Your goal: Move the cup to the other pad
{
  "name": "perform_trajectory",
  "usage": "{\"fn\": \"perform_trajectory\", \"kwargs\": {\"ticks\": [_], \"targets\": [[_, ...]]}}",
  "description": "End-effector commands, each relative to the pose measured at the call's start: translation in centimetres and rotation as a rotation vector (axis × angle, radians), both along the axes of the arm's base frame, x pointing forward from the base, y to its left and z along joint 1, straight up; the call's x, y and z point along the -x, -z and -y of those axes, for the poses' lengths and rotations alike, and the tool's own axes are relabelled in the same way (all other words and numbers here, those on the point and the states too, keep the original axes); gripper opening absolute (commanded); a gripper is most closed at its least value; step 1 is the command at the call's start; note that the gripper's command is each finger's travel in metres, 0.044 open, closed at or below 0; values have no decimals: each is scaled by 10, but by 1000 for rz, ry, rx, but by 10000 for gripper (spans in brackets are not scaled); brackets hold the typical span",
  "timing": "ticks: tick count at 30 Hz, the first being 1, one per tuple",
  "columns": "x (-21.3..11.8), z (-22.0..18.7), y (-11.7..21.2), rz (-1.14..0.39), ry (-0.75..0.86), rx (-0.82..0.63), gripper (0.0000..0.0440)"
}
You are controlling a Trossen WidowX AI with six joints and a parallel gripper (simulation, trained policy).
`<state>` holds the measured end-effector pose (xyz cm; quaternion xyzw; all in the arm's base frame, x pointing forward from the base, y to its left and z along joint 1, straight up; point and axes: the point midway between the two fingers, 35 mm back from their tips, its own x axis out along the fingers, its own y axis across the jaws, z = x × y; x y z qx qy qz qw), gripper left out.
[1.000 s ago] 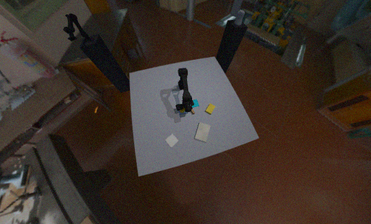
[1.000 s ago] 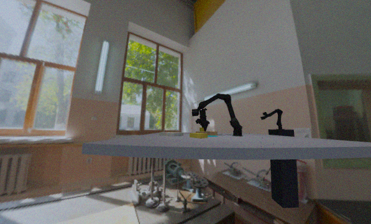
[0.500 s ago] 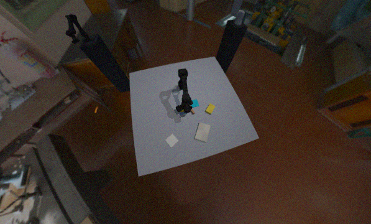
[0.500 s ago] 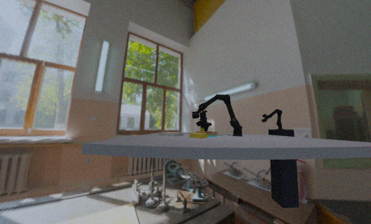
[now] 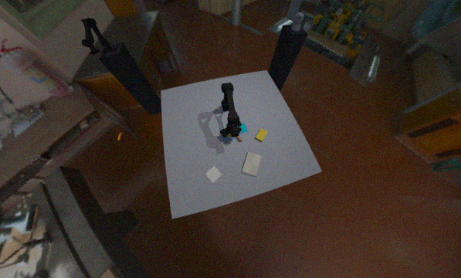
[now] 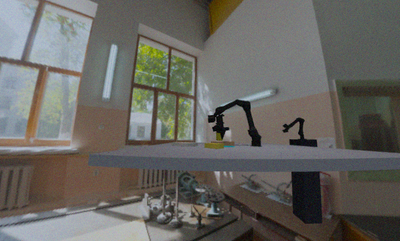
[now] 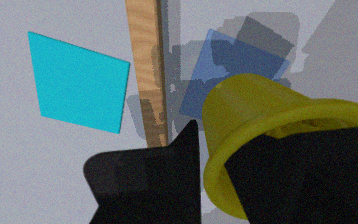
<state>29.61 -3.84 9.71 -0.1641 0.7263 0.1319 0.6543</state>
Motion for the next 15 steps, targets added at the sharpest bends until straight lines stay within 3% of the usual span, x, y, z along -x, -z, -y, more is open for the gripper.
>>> {"fn": "perform_trajectory", "kwargs": {"ticks": [1,15], "targets": [[-2,-9,-13,26,-21,-8,10],[-7,-53,-35,94,-95,-19,0]]}}
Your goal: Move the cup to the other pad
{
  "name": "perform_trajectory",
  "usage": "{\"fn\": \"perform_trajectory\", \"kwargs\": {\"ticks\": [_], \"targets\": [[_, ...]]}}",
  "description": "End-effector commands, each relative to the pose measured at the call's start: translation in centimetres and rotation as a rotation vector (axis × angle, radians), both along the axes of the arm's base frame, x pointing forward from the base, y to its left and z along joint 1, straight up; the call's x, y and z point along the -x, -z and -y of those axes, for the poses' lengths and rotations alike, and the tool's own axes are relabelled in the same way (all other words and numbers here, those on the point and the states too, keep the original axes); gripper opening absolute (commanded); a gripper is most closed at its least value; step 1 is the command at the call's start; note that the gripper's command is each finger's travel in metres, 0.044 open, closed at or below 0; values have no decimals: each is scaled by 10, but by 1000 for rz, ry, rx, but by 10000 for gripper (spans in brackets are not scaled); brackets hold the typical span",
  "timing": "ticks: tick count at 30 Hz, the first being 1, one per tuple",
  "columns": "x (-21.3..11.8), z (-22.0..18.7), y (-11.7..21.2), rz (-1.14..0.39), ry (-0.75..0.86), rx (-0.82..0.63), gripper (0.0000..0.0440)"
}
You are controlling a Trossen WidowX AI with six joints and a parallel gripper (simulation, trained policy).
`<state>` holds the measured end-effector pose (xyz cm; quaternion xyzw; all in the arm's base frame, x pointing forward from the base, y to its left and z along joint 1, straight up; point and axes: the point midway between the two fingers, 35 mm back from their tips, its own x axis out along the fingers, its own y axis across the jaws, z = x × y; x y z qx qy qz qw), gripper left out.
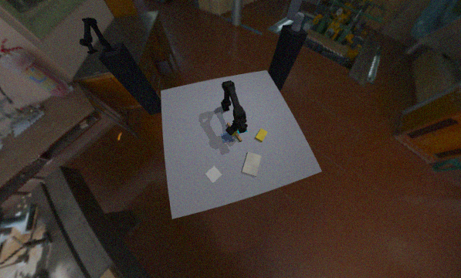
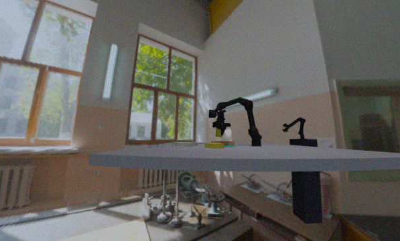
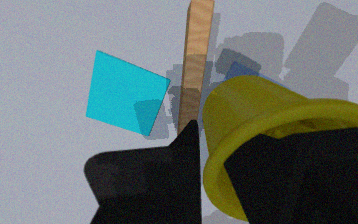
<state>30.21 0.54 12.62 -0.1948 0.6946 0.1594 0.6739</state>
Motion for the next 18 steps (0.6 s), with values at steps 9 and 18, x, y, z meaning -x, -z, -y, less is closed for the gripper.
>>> {"fn": "perform_trajectory", "kwargs": {"ticks": [9,18], "targets": [[-1,-40,-11,69,-48,-12,0],[5,-71,-9,103,-75,-22,0]]}}
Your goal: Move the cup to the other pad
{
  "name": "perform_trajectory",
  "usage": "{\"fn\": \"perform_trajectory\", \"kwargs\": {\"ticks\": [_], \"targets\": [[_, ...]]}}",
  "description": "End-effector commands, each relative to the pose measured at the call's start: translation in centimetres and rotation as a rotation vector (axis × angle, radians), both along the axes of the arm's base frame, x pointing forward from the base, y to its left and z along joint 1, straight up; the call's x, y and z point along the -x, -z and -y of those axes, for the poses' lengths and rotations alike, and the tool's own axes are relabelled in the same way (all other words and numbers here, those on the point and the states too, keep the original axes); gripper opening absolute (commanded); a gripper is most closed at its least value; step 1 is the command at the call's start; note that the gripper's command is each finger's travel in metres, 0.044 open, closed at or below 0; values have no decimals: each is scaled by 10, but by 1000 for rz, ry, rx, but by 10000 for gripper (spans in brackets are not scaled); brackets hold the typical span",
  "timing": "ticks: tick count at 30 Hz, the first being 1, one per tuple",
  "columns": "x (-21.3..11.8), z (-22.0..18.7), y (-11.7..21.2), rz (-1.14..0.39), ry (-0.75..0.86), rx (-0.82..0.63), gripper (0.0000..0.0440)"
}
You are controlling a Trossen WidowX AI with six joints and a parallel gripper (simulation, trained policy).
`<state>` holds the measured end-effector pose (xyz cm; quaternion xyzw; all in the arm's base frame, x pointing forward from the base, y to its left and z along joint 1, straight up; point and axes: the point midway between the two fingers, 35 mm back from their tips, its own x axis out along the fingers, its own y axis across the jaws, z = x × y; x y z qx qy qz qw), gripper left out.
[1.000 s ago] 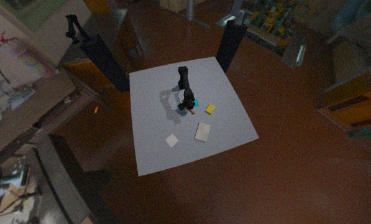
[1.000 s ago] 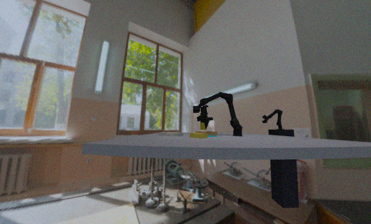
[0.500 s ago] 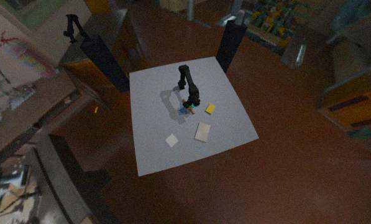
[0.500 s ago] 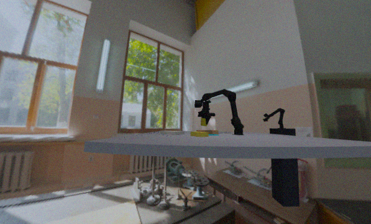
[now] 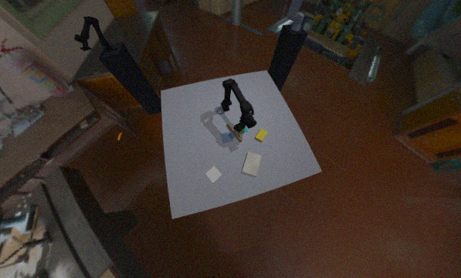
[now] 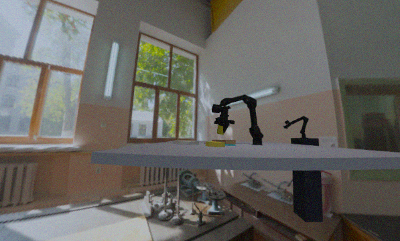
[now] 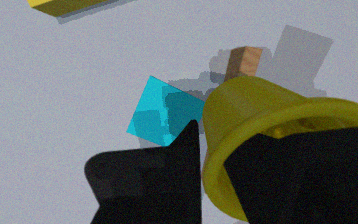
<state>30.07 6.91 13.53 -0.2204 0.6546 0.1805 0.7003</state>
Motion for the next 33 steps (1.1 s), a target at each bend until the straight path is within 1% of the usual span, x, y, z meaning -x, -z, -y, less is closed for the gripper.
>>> {"fn": "perform_trajectory", "kwargs": {"ticks": [1,13,27,33], "targets": [[4,-11,1,15,-6,-6,0],[18,-33,19,36,-8,-7,0],[37,-37,53,40,31,-5,1],[47,-36,66,33,50,1,14]]}}
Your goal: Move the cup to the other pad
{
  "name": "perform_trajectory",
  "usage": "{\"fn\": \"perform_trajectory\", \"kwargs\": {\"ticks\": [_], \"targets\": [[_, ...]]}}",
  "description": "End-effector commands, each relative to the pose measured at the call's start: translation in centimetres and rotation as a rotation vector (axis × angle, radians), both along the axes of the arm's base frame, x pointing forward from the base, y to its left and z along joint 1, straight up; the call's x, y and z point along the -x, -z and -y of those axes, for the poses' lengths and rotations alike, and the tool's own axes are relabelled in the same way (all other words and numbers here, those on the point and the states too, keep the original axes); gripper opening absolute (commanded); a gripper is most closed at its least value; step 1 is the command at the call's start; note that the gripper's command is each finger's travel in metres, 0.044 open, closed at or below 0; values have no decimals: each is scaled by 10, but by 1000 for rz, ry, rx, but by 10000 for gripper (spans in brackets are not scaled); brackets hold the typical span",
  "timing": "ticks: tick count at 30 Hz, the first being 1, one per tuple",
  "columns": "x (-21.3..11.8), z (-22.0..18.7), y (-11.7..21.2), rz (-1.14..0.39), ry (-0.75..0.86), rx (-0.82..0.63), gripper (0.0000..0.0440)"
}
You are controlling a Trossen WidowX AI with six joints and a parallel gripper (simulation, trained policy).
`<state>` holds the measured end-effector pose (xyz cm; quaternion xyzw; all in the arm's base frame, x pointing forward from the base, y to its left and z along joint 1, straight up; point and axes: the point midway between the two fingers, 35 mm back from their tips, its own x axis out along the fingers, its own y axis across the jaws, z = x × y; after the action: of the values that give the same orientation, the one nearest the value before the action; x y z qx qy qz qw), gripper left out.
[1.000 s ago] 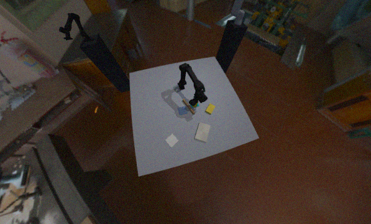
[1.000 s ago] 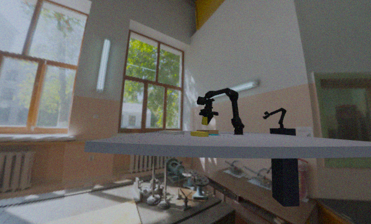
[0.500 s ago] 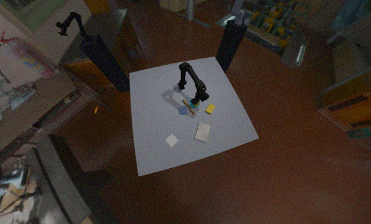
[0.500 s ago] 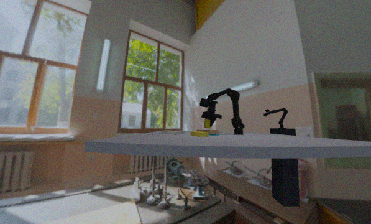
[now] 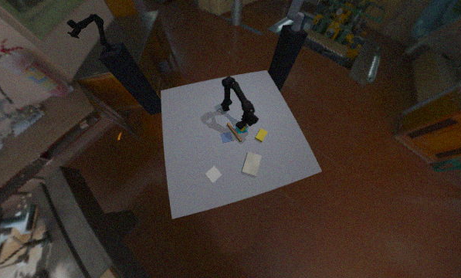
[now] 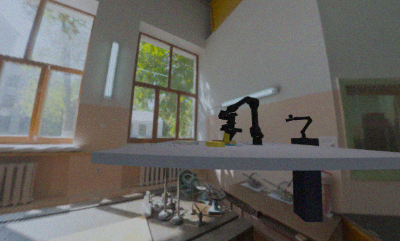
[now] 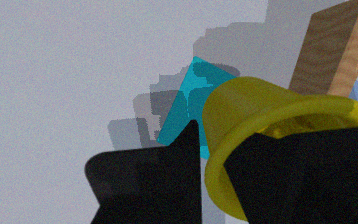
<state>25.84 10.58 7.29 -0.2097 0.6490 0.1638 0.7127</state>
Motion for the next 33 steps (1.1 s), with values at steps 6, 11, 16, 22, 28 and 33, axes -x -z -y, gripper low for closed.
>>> {"fn": "perform_trajectory", "kwargs": {"ticks": [6,11,16,22,28,33], "targets": [[5,3,11,21,27,-4,47],[3,4,11,40,44,-21,87],[-3,1,1,89,57,-66,164],[-1,1,-9,115,58,-103,175],[4,1,-19,132,63,-134,200],[7,2,-29,152,71,-160,230]]}}
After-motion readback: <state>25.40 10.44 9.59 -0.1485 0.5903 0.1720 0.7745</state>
